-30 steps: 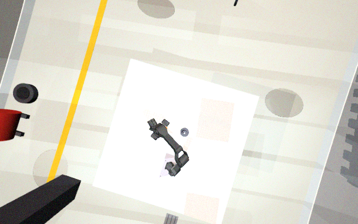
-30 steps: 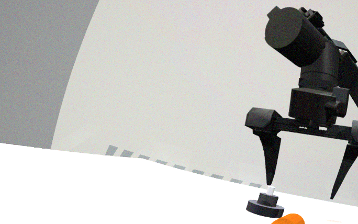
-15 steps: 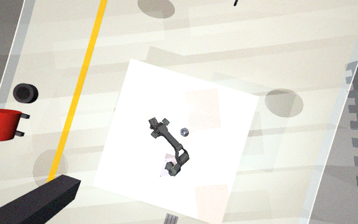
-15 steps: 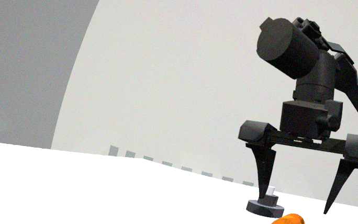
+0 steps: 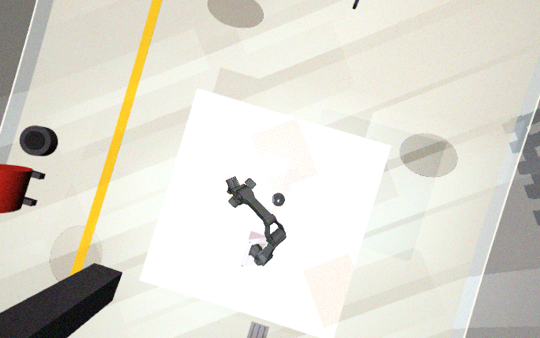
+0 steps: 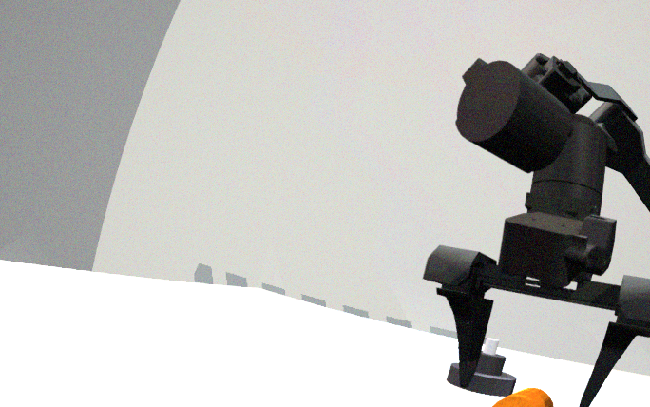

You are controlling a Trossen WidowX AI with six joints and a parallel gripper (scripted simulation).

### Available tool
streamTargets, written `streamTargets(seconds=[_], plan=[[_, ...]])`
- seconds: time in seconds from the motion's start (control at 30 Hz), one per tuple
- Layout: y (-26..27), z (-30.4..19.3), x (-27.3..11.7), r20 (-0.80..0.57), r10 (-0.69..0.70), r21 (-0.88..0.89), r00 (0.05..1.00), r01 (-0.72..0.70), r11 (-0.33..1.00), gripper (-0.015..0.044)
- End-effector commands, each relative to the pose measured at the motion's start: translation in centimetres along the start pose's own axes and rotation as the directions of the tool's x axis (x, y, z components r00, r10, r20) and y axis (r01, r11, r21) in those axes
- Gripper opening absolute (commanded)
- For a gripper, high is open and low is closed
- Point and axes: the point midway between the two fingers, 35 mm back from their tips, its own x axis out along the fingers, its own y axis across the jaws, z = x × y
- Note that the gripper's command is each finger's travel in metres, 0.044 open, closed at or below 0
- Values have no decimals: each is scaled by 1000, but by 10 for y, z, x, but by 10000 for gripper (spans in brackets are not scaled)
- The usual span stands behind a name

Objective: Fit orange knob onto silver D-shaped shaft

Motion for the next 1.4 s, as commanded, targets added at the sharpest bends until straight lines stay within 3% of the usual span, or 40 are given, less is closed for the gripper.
streamTargets(seconds=[0.0,0.37,0.63,0.93,1.37], plan=[[2,-2,9,-7,-1,-10,1000,1,1000,440],[2,-2,24,-8,-1,-10,1000,1,1000,440],[2,-2,24,-8,-1,-10,1000,1,1000,240],[2,-2,24,-8,-1,-10,1000,1,1000,240],[2,-2,24,-5,-1,-9,1000,1,1000,179]])
